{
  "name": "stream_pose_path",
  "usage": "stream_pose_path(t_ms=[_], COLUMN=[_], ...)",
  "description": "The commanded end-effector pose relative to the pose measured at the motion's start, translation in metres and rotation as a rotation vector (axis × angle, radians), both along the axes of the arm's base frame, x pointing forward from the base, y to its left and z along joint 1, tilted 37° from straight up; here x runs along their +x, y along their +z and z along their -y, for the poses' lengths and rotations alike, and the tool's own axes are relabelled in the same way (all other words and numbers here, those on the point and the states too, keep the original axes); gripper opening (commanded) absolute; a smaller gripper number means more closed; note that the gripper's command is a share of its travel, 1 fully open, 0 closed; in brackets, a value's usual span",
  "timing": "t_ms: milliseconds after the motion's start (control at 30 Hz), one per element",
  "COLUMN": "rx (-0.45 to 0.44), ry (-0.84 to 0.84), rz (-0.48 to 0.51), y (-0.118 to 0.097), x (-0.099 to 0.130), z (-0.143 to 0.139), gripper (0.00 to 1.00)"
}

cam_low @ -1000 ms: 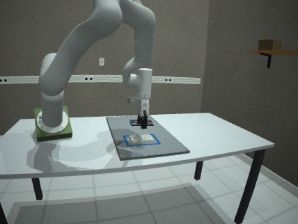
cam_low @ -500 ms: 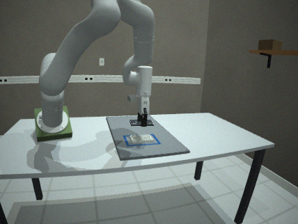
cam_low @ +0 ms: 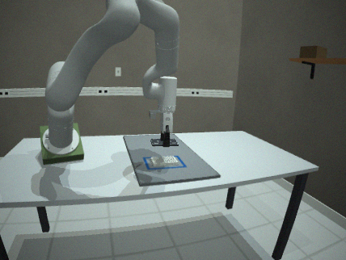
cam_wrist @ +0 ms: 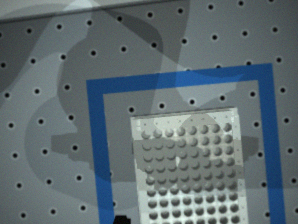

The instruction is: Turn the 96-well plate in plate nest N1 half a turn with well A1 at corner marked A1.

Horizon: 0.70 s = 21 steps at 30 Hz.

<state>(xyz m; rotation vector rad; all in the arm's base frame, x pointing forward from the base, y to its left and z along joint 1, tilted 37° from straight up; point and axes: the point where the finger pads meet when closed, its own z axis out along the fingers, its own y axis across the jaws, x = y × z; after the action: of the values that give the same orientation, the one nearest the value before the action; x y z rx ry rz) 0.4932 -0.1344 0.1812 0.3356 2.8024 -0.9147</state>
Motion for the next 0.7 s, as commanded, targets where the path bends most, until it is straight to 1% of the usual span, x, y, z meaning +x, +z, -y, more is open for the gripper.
stream_pose_path(t_ms=[0, 333, 400, 667], rx=[0.011, 0.043, 0.043, 0.069], ry=[-0.104, -0.369, -0.369, -0.581], rz=[0.083, 0.283, 0.283, 0.442], y=[0.0007, 0.0006, 0.0006, 0.0006], x=[0.0007, 0.0007, 0.0007, 0.0007], z=[-0.0003, -0.0003, -0.0003, -0.0003], gripper=[1.00, 1.00, 1.00, 1.00])
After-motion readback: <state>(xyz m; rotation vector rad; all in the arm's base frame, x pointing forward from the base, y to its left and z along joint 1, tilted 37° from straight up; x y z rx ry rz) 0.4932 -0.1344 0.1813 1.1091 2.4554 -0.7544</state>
